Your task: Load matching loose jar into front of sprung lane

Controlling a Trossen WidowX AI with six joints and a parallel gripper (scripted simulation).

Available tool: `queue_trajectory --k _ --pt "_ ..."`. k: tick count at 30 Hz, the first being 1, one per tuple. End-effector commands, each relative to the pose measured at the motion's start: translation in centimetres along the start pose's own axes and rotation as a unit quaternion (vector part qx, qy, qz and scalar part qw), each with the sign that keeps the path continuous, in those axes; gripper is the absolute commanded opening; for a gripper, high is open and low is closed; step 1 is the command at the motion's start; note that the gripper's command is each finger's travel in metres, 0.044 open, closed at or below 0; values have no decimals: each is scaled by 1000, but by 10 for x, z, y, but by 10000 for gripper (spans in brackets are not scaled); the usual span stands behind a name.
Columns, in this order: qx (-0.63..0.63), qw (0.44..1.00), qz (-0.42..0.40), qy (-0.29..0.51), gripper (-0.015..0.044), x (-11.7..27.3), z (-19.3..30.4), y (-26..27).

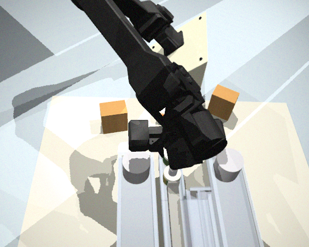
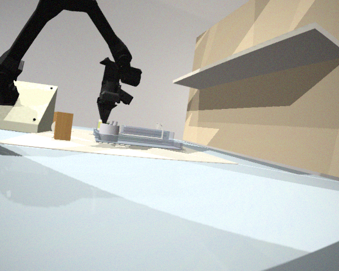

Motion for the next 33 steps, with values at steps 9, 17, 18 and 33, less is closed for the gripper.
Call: queue_trajectory --k 9,17,18,33 --pt "-5 1000 6 -10 0 3 -6 -3" --pt "-5 1000 6 -10 0 2 -6 -3" --pt "-5 1000 6 -10 0 1 -6 -3" --pt "-5 1000 6 -10 0 -3 -6 -3"
Point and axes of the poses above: the point midway between the two fingers, 35 mm back from their tips, its own x axis back along the fingers, its own y axis across the jaws, z = x × y, the point moved 10 cm from there along x, back along the fingers, and after that the axes turned 13 degrees about x, right-handed, at the moved point
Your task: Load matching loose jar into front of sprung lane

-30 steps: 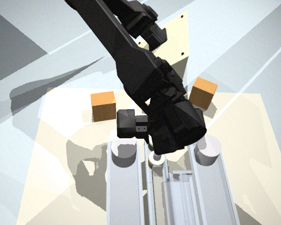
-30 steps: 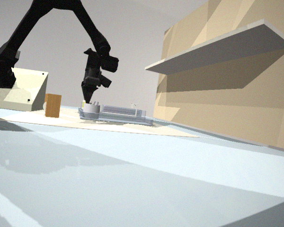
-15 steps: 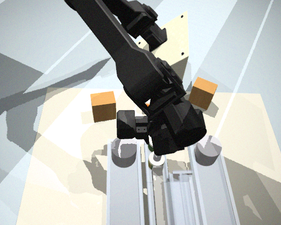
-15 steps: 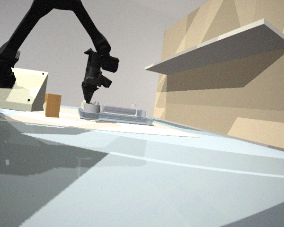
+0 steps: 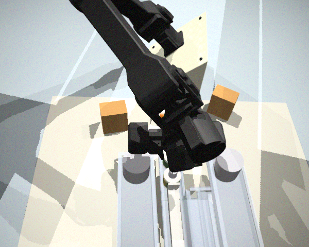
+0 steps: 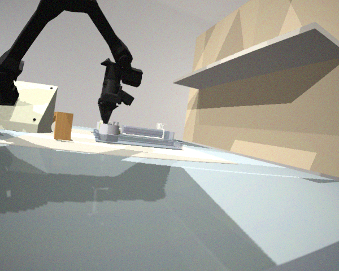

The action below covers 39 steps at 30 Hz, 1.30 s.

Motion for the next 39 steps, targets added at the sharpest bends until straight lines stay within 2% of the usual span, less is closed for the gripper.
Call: queue_trajectory --k 1,39 --pt "-4 1000 7 -8 0 -1 -3 -1" --pt "-4 1000 7 -7 0 -12 -1 -1"
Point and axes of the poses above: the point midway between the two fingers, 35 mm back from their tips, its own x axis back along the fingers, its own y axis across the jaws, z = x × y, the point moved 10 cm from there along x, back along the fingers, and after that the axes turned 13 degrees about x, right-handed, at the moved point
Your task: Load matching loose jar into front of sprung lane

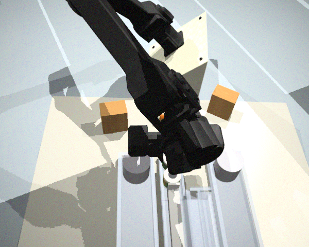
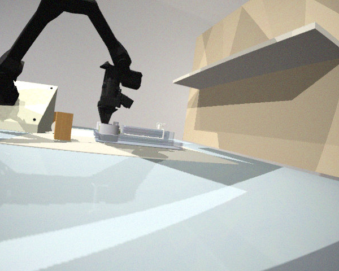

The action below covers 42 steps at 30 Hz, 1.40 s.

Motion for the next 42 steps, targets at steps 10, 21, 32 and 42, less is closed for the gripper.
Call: queue_trajectory --k 10,21,32,42 --pt "-3 1000 7 -6 0 -4 -1 -1" --pt "-3 1000 7 -6 0 -7 -1 -1" --pt "-3 1000 7 -6 0 -8 0 0" --pt "-3 1000 7 -6 0 -9 2 1"
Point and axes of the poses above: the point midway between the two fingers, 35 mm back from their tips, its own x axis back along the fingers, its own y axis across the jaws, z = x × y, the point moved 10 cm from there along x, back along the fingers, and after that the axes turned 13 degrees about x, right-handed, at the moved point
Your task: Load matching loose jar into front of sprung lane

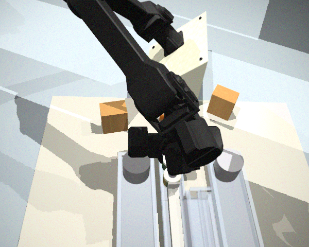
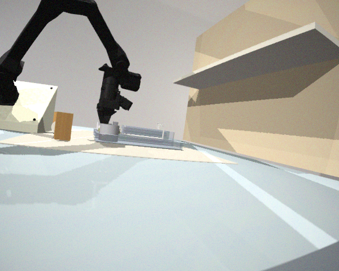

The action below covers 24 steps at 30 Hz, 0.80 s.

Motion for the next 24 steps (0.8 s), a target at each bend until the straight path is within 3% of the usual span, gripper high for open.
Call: queue_trajectory --k 1,24 --pt "-1 1000 4 -3 0 0 0 0" --pt "-1 1000 4 -3 0 0 3 0"
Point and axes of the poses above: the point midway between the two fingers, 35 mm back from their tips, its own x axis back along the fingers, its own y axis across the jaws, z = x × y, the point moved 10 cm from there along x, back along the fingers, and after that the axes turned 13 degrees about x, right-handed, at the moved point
